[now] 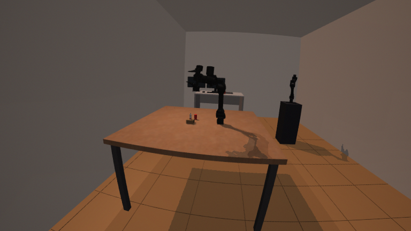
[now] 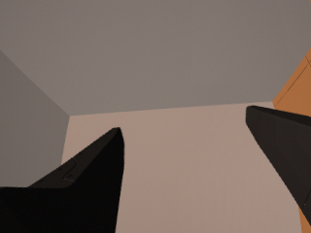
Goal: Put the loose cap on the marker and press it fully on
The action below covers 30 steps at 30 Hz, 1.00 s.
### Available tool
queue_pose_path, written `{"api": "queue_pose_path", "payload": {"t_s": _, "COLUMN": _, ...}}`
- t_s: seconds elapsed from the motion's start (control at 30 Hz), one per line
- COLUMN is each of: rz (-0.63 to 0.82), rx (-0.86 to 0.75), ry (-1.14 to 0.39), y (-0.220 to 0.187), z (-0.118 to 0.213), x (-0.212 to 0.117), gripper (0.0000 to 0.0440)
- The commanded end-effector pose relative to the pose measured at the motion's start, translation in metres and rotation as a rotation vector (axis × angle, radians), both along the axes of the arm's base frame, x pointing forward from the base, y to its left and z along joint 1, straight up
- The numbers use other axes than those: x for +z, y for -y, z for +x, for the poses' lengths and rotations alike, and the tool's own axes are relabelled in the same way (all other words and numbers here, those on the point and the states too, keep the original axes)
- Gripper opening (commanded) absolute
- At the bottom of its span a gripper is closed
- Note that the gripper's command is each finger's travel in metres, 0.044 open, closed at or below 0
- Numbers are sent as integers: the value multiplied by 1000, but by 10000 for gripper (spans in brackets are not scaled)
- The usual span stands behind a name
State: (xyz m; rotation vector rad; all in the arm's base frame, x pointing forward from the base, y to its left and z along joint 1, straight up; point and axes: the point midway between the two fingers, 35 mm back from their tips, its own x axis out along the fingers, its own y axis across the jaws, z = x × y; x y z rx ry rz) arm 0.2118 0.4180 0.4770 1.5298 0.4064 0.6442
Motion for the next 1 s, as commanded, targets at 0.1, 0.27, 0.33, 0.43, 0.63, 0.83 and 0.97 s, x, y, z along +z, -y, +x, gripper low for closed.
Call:
{"api": "queue_pose_path", "payload": {"t_s": 0.1, "rz": -2, "rx": 9, "ry": -37, "y": 11, "z": 9, "x": 2, "gripper": 343}}
{"api": "queue_pose_path", "payload": {"t_s": 0.27, "rz": -9, "rx": 10, "ry": -67, "y": 19, "z": 16, "x": 1, "gripper": 344}}
{"api": "queue_pose_path", "payload": {"t_s": 0.33, "rz": -12, "rx": 10, "ry": -80, "y": 22, "z": 19, "x": 0, "gripper": 344}}
{"api": "queue_pose_path", "payload": {"t_s": 0.43, "rz": -17, "rx": 10, "ry": -100, "y": 27, "z": 23, "x": -1, "gripper": 344}}
{"api": "queue_pose_path", "payload": {"t_s": 0.63, "rz": -25, "rx": 6, "ry": -140, "y": 38, "z": 30, "x": -4, "gripper": 344}}
{"api": "queue_pose_path", "payload": {"t_s": 0.83, "rz": -34, "rx": -1, "ry": -183, "y": 48, "z": 38, "x": -8, "gripper": 344}}
{"api": "queue_pose_path", "payload": {"t_s": 0.97, "rz": -40, "rx": -7, "ry": -212, "y": 56, "z": 43, "x": -11, "gripper": 345}}
